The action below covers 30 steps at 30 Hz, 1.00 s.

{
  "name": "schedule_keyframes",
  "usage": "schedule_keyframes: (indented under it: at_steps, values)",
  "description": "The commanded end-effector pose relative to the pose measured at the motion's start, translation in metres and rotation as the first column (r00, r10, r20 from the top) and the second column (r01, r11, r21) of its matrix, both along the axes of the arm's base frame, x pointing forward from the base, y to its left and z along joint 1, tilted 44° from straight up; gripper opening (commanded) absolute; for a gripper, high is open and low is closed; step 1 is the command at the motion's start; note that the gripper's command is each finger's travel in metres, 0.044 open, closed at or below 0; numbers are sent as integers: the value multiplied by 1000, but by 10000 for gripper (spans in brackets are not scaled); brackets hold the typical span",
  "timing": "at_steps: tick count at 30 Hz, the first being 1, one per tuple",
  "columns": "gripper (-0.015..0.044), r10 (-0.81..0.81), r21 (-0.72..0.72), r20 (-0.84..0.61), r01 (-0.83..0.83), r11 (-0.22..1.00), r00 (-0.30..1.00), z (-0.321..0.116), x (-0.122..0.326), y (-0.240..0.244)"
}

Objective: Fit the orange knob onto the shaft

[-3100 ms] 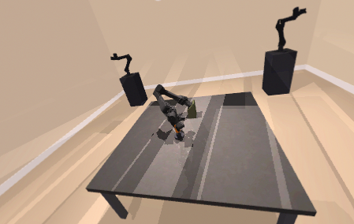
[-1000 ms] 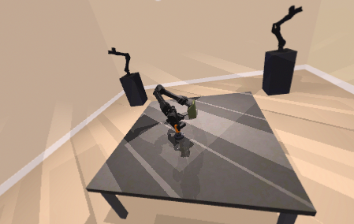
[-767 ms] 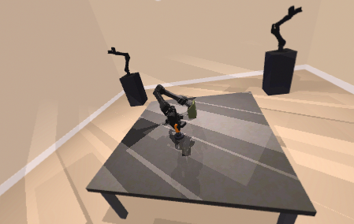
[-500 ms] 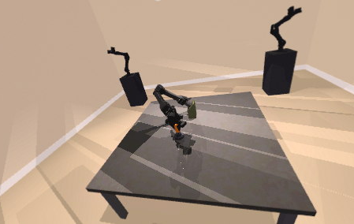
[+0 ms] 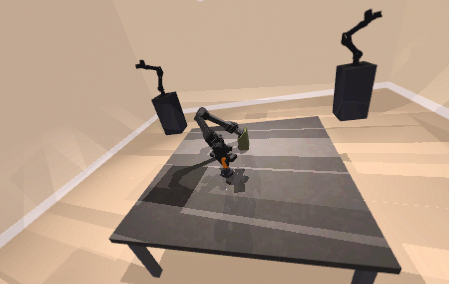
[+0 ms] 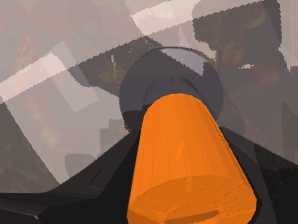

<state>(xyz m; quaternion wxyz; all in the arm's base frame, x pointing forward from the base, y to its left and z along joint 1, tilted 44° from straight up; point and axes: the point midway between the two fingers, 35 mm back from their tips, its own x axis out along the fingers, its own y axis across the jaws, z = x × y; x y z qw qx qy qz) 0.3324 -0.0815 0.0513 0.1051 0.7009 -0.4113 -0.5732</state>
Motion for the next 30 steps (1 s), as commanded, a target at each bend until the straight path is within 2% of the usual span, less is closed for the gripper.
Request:
schedule_keyframes:
  at_steps: [1,8,15,30]
  values:
    - [0,3,-2,1,-3,1000,1000,1,0,-1]
    - [0,9,-2,-5,-9,1000,1000,5,1,1]
    - [0,151,8,-144,-152,988,978,5,3,1]
    - [0,151,7,-144,-152,988,978,0,0,-1]
